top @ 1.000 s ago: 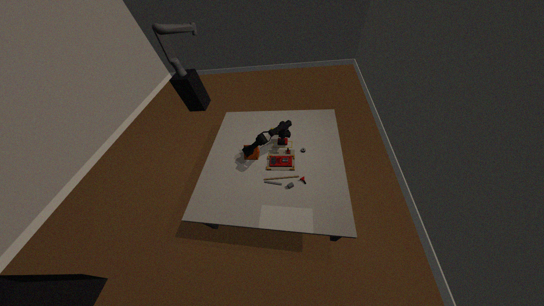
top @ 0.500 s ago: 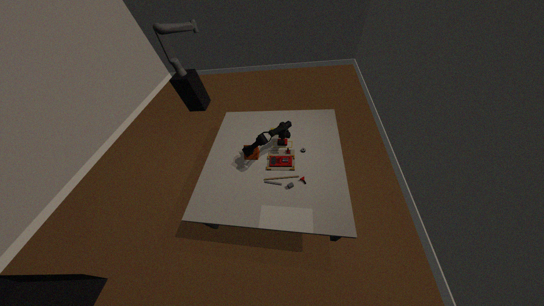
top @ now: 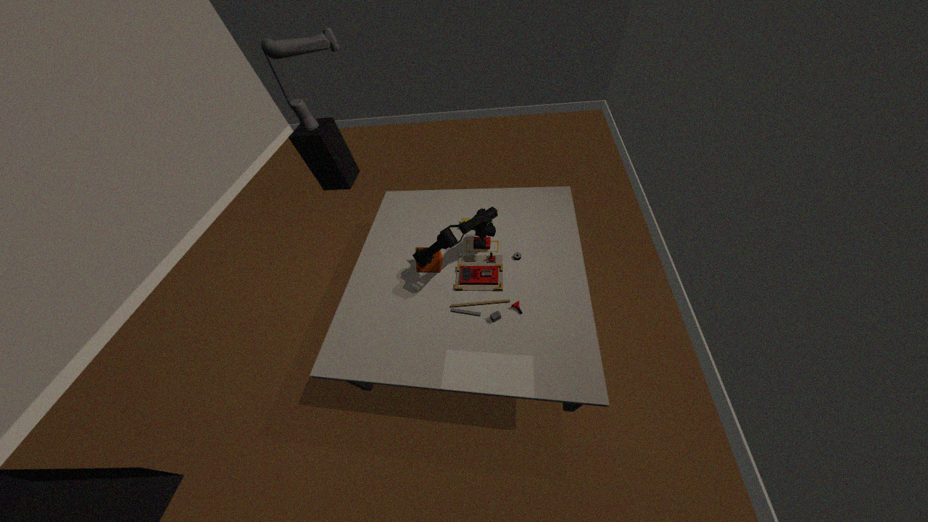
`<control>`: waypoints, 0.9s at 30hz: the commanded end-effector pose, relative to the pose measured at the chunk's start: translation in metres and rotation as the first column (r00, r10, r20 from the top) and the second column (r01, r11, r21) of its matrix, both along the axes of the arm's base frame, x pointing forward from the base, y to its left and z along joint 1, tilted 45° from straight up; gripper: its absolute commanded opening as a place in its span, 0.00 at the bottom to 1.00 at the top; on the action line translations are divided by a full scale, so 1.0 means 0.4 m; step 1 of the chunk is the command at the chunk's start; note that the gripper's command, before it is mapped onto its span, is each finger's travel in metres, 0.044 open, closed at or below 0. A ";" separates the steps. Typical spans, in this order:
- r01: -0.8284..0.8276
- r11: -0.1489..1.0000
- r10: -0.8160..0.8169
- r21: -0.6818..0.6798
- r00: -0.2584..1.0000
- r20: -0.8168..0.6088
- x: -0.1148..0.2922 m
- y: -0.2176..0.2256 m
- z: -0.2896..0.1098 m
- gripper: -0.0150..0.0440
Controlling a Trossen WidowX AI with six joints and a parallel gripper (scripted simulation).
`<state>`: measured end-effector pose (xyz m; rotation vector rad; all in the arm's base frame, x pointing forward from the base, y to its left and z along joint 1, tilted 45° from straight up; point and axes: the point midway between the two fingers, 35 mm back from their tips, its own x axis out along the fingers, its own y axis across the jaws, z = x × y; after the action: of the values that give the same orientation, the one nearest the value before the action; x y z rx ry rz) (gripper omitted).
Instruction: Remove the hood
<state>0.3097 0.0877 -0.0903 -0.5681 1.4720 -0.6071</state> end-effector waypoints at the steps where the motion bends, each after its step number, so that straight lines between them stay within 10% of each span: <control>1: -0.007 1.000 0.007 -0.009 1.000 -0.008 -0.004 -0.008 -0.007 0.25; 27: -0.007 1.000 0.007 -0.010 1.000 -0.008 -0.004 -0.030 -0.029 0.25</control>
<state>0.3099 0.0784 -0.0996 -0.5680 1.4710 -0.6075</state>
